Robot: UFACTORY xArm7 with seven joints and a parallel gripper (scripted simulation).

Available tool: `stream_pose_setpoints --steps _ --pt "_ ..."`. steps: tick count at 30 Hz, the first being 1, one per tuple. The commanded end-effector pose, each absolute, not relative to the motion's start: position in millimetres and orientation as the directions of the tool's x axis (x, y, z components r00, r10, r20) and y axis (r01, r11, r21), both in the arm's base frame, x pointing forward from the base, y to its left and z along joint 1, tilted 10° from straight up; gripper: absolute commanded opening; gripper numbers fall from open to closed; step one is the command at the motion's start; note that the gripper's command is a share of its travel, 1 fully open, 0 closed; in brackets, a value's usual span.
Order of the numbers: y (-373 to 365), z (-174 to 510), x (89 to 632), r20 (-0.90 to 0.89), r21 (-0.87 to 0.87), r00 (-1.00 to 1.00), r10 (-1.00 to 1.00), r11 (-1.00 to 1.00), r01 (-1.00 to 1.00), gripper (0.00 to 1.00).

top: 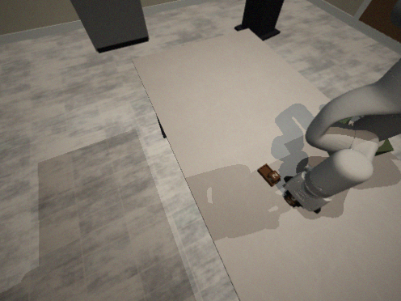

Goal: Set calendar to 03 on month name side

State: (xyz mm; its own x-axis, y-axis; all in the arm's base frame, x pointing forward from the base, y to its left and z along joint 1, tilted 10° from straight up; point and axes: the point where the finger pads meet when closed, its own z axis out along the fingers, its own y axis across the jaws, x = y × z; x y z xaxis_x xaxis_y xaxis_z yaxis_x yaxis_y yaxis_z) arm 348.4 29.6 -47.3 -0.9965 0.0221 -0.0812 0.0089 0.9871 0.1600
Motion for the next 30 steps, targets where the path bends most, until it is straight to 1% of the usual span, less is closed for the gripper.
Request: stream_pose_setpoints --steps 1,28,29,30 --pt "29.2 -46.7 349.4 -0.084 0.159 -0.996 0.022 0.987 0.009 0.27" --pt "29.2 -46.7 349.4 -0.084 0.159 -0.996 0.022 0.987 0.009 0.27" --pt "29.2 -46.7 349.4 -0.084 0.159 -0.996 0.022 0.987 0.009 0.31" --pt "29.2 -46.7 349.4 -0.084 0.159 -0.996 0.022 0.987 0.009 0.31"
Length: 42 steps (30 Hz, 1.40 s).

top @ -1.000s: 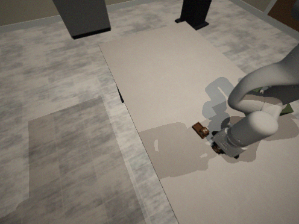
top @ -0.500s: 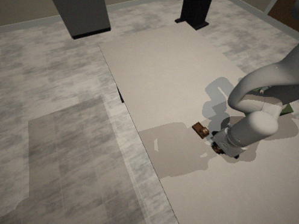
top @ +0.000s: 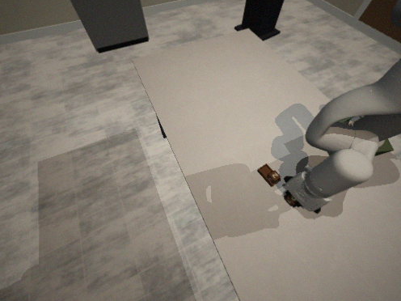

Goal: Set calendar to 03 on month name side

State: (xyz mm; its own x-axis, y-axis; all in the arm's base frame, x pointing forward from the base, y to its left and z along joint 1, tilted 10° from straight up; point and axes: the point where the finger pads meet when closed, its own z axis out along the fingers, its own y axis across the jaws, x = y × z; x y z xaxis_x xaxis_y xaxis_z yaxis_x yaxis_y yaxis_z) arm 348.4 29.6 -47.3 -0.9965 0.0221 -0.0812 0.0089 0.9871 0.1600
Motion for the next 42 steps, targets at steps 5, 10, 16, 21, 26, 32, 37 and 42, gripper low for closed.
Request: stream_pose_setpoints --steps 5,10,16,21,26,32,37,42 --pt "29 -47 349 -0.084 0.159 -0.996 0.022 0.987 0.009 0.39" --pt "29 -47 349 -0.084 0.159 -0.996 0.022 0.987 0.009 0.43" --pt "29 -47 349 -0.084 0.159 -0.996 0.022 0.987 0.009 0.47" --pt "29 -47 349 -0.084 0.159 -0.996 0.022 0.987 0.009 0.47" --pt "29 -46 349 -0.084 0.159 -0.996 0.022 0.987 0.009 0.47" --pt "28 -40 349 -0.084 0.159 -0.996 0.022 0.987 0.009 0.47" --pt "26 -27 348 -0.084 0.159 -0.996 0.022 0.987 0.009 0.47" --pt "25 -18 347 -0.084 0.159 -0.996 0.022 0.987 0.009 0.47"
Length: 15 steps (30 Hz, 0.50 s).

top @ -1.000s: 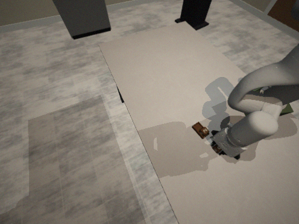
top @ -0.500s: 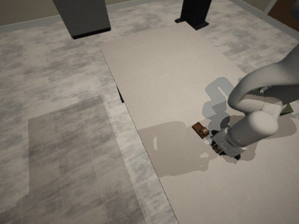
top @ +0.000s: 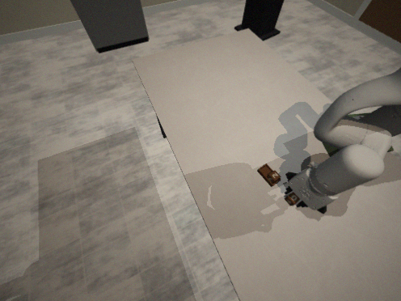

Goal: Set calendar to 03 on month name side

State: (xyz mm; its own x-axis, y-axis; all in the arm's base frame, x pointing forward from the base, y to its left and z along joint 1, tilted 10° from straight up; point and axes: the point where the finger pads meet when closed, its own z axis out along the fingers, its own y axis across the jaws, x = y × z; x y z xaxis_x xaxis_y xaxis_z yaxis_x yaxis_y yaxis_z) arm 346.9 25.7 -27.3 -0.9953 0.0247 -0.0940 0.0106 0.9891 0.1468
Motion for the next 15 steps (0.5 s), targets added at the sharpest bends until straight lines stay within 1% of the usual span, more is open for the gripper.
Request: stream_pose_setpoints --steps 1,15 --pt "24 -14 347 -0.084 0.159 -0.996 0.022 0.987 0.009 0.47" --pt "17 27 343 -0.084 0.159 -0.996 0.022 0.987 0.009 0.47"
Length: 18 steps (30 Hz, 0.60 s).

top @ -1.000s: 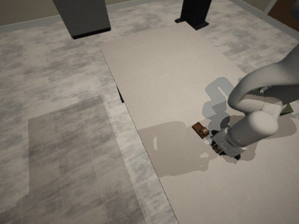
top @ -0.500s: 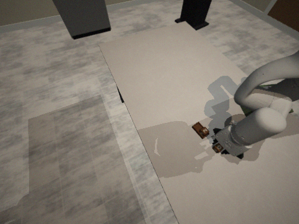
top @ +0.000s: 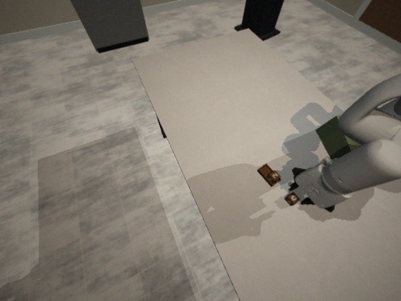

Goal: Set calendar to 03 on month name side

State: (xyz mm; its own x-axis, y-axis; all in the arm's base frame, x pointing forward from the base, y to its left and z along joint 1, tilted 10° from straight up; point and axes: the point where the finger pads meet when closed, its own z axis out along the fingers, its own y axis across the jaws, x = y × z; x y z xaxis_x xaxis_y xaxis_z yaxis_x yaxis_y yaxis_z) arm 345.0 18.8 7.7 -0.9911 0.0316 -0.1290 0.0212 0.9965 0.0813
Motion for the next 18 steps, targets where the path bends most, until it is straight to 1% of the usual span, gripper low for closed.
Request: stream_pose_setpoints --steps 1,14,15,18 --pt "17 27 343 -0.084 0.159 -0.996 0.022 0.987 0.009 0.47" --pt "15 42 342 -0.084 0.159 -0.996 0.022 0.987 0.009 0.47" --pt "15 42 342 -0.084 0.159 -0.996 0.022 0.987 0.009 1.00" --pt "15 42 342 -0.084 0.159 -0.996 0.022 0.987 0.009 1.00"
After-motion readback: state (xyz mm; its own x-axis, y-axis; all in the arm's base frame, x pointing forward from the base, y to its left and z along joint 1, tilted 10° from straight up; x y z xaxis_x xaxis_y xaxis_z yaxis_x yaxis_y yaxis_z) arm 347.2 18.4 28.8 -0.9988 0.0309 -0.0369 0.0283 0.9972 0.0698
